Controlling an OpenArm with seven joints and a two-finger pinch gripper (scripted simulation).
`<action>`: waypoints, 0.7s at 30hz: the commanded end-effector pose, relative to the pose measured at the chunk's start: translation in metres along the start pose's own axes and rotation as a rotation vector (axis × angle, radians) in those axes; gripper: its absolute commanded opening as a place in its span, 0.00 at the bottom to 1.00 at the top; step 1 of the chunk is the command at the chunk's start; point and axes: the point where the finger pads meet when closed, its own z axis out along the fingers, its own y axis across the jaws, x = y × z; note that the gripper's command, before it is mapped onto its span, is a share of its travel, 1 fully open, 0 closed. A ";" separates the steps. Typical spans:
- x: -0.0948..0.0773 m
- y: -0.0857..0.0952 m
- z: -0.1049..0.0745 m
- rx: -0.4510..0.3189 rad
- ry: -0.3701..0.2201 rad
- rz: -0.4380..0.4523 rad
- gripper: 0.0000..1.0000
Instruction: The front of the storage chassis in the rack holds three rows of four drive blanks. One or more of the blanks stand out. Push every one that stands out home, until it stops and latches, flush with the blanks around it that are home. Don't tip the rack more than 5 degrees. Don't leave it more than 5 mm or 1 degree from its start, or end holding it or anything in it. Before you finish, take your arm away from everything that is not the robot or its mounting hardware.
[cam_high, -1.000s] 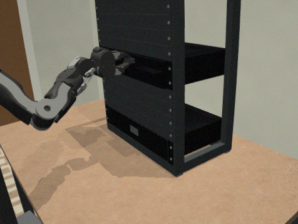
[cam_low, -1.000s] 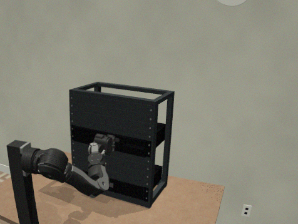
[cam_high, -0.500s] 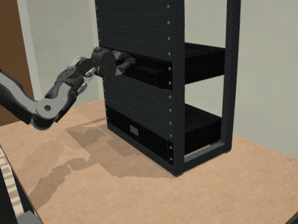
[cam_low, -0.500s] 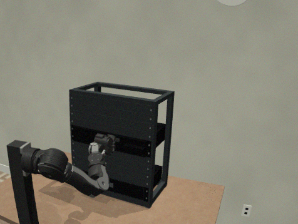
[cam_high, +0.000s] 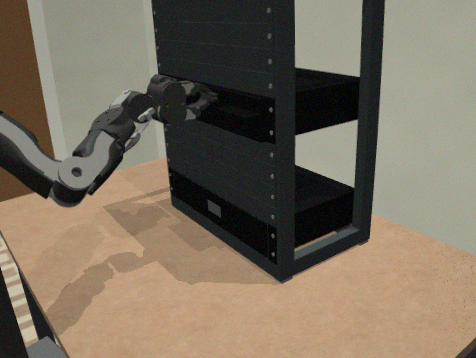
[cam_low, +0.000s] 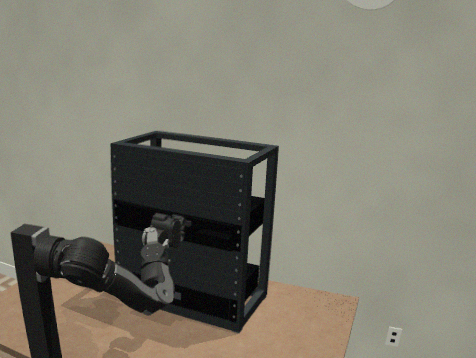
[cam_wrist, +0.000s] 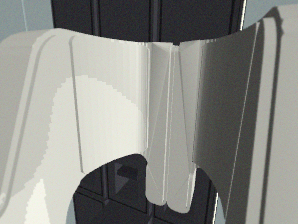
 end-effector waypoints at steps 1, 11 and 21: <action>0.001 0.004 0.000 -0.015 0.004 -0.002 0.00; 0.001 0.006 0.002 -0.018 0.004 -0.001 0.00; 0.001 0.005 0.004 -0.015 0.004 -0.002 0.00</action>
